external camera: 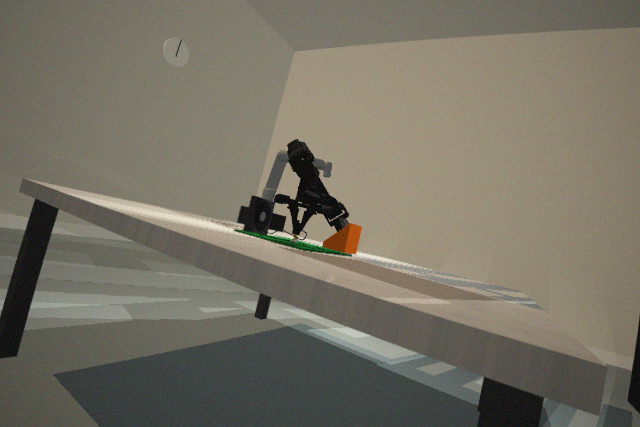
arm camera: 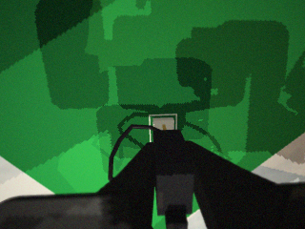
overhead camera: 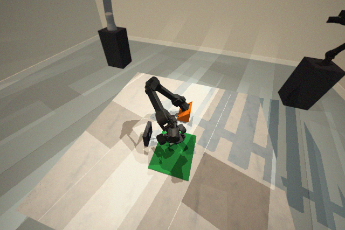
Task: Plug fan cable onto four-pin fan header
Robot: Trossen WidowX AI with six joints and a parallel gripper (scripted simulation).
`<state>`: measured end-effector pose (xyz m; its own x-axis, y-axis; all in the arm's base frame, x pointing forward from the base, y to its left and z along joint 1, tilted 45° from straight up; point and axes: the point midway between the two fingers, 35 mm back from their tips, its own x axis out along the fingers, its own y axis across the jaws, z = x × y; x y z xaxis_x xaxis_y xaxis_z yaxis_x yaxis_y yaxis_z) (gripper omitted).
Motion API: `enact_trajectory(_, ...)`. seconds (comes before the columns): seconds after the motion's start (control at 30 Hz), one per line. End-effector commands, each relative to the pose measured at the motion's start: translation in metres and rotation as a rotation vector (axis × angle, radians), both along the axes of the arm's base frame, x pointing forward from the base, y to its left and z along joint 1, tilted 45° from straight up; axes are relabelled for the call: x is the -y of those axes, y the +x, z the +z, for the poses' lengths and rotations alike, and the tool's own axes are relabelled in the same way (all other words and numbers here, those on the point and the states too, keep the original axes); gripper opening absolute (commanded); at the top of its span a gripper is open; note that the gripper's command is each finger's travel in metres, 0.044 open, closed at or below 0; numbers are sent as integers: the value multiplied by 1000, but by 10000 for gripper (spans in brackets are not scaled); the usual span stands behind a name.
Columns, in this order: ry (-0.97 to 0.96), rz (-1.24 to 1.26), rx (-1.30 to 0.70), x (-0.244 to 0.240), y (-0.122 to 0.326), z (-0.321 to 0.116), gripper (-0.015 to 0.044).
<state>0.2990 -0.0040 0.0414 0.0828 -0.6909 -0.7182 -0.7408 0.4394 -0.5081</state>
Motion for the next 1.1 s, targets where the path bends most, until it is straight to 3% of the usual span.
enact_trajectory(0.0, -6, 4, -5, 1, -1, -1, 0)
enact_trajectory(1.07, -6, 4, -5, 4, 0, -4, 0)
